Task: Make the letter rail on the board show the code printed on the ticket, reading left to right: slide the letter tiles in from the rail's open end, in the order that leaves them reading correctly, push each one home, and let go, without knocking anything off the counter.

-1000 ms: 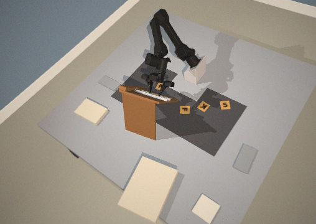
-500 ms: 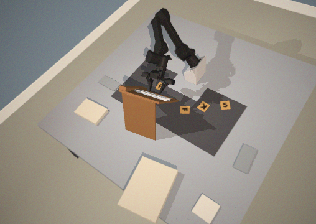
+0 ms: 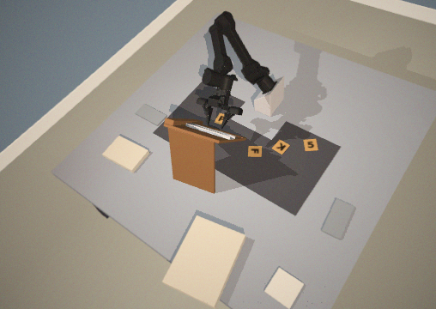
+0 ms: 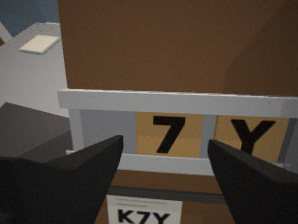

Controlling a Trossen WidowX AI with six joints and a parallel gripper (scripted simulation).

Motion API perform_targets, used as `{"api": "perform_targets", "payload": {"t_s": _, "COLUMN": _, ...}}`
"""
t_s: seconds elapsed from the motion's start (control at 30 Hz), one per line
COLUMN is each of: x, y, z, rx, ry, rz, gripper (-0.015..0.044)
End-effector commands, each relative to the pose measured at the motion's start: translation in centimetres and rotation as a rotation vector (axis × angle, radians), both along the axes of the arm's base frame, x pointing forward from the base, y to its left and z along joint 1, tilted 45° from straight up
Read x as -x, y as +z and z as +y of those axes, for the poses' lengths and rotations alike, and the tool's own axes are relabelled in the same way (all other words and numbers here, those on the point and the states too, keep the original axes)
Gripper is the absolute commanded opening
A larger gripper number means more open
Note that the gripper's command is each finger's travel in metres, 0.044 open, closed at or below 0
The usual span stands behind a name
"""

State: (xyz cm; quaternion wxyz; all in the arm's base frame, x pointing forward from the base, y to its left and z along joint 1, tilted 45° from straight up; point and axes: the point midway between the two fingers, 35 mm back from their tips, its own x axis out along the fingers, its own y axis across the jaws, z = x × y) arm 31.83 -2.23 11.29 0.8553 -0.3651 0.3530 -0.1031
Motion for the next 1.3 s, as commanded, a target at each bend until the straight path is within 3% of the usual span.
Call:
{"api": "perform_targets", "payload": {"t_s": 0.0, "x": 0.2, "y": 0.2, "z": 0.1, "rx": -0.001, "ry": -0.005, "rz": -0.005, "gripper": 0.0295}}
{"api": "perform_targets", "payload": {"t_s": 1.27, "x": 1.3, "y": 0.9, "z": 0.7, "rx": -0.001, "ry": -0.005, "rz": -0.004, "gripper": 0.0295}}
